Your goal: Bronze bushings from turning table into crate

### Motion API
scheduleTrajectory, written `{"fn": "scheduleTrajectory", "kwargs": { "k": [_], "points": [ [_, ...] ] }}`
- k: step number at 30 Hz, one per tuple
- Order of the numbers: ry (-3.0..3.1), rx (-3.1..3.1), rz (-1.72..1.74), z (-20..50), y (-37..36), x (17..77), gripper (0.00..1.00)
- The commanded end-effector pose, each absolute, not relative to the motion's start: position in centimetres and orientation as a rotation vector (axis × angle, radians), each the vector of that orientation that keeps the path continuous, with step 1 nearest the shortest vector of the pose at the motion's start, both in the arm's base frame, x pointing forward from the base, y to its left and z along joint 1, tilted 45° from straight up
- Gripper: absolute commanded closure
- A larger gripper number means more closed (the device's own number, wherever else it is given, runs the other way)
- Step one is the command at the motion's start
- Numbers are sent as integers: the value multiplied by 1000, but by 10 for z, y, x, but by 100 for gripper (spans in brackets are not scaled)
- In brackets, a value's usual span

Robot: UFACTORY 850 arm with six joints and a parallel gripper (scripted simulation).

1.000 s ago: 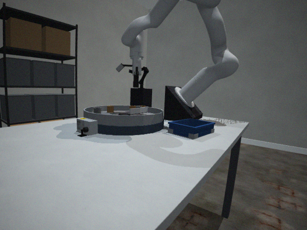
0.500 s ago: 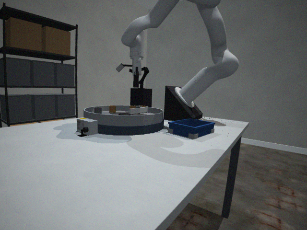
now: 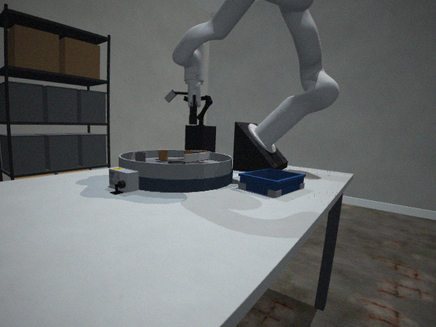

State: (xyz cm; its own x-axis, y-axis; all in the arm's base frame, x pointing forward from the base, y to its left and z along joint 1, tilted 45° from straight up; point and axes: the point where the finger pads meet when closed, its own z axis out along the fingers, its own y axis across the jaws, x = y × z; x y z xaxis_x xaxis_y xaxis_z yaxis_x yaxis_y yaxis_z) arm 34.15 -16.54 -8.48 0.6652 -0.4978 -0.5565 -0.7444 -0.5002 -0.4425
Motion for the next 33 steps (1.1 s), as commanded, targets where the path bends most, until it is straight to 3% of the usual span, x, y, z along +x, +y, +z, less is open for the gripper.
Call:
{"fn": "scheduleTrajectory", "kwargs": {
  "k": [1, 33],
  "points": [
    [955, -2205, 470, -85, -166, 342, 85],
    [955, -2205, 470, -85, -166, 342, 85]
  ]
}}
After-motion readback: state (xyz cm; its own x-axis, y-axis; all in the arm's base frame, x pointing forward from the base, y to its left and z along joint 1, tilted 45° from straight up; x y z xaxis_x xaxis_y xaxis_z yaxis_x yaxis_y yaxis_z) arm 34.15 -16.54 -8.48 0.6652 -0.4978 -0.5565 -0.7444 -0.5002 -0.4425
